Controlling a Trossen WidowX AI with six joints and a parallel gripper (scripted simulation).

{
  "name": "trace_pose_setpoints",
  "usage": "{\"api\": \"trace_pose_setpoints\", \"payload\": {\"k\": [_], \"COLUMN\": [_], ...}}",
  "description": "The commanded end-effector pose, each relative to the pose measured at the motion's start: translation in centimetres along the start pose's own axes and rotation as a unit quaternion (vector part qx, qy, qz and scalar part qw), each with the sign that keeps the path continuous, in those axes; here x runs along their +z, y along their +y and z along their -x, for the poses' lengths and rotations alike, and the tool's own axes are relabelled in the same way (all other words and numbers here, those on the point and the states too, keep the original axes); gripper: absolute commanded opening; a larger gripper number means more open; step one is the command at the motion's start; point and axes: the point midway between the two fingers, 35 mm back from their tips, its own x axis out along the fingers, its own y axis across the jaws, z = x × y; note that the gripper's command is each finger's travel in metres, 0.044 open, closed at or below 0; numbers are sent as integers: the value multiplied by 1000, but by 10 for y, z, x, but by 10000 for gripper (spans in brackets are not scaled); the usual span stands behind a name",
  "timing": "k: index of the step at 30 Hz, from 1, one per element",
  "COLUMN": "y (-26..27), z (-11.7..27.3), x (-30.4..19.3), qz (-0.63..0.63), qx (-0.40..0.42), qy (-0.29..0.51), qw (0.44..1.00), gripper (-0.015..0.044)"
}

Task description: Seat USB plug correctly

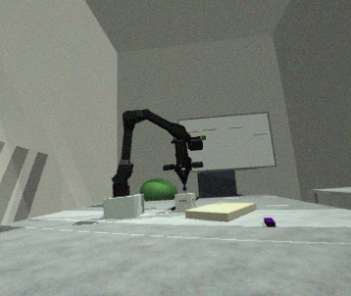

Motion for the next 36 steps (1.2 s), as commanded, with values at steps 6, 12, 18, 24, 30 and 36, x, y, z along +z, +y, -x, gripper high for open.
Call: {"api": "trace_pose_setpoints", "payload": {"k": [6,12,18,24,30,36], "y": [0,0,0,0,0,0], "z": [-2,-2,-3,-4,-4,-5], "x": [0,0,0,0,0,0], "qz": [2,2,2,2,2,2], "qx": [1,1,1,1,1,1], "qy": [-2,-2,-2,-2,-2,-2], "qw": [1000,1000,1000,1000,1000,1000], "gripper": [0,0,0,0,0,0]}}
